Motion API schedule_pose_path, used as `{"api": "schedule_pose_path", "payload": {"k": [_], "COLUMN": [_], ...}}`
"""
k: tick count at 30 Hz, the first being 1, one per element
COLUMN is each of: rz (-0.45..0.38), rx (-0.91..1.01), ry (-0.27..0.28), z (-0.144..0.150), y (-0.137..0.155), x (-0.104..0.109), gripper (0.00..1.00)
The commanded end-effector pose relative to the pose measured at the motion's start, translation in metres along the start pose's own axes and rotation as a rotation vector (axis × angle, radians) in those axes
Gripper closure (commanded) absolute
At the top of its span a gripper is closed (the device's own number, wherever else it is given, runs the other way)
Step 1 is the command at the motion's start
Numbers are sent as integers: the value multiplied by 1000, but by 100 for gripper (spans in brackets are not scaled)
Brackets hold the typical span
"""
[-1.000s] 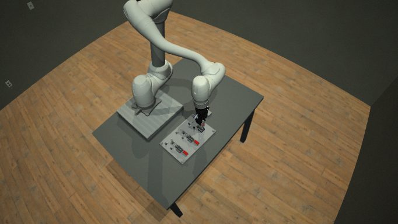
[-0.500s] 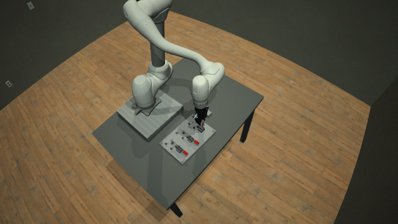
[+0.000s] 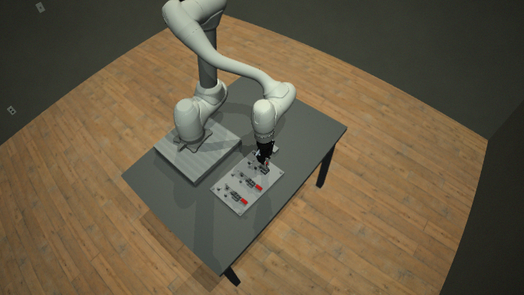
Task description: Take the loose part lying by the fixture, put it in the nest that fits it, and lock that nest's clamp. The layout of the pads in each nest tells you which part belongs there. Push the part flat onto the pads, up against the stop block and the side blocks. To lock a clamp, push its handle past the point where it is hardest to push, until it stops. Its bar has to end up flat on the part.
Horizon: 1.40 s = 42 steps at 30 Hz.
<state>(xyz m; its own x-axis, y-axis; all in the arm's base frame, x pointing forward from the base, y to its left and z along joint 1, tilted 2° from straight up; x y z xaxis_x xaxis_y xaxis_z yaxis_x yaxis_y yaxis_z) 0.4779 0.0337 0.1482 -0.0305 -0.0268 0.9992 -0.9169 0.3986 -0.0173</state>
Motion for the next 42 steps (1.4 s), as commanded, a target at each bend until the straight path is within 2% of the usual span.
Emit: {"api": "schedule_pose_path", "payload": {"k": [1,31,42], "rz": [-1,-1,-1], "rx": [0,0,0], "ry": [0,0,0], "z": [0,0,0], "y": [0,0,0], "x": [0,0,22], "gripper": [65,65,65]}}
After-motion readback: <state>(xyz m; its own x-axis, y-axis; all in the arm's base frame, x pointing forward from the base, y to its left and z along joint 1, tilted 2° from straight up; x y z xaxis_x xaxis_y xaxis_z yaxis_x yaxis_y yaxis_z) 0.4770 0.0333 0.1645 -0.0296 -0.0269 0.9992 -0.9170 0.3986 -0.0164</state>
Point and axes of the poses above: the point where the finger pads meet when closed, its own x axis back along the fingers, its own z axis across the jaws, y = z × x, the point moved 9 cm from there along x, back along the fingers, and after that the axes turned 12 degrees about -x, right-handed, at the moved point
